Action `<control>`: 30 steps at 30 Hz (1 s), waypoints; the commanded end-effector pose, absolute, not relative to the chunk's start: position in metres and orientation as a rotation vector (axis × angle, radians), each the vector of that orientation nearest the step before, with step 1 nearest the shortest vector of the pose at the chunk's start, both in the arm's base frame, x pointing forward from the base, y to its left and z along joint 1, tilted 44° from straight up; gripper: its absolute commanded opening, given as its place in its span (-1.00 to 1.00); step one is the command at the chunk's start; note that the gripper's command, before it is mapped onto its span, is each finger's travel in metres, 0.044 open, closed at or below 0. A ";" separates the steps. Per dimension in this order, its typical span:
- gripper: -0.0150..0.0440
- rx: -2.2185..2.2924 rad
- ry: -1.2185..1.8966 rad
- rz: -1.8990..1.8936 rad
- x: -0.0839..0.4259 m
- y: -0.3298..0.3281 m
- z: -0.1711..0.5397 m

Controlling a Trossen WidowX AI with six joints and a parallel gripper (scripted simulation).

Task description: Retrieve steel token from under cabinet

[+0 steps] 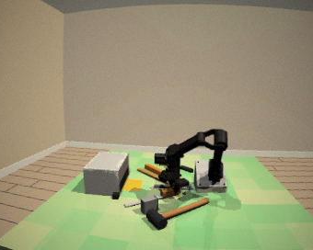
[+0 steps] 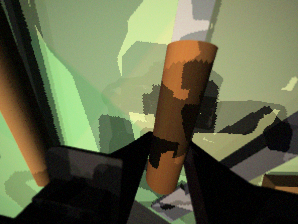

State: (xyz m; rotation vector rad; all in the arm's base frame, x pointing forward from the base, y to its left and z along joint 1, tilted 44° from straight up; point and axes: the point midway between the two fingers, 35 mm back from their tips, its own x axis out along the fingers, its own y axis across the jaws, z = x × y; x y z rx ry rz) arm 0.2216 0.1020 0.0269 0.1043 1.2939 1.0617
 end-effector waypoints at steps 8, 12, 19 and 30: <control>-0.49 0.097 1.270 1.057 0.217 0.083 0.045; -0.49 0.097 1.271 1.057 0.213 0.076 0.050; -0.49 0.097 1.272 1.056 0.206 0.065 0.059; -0.49 0.096 1.271 1.056 0.226 0.061 0.081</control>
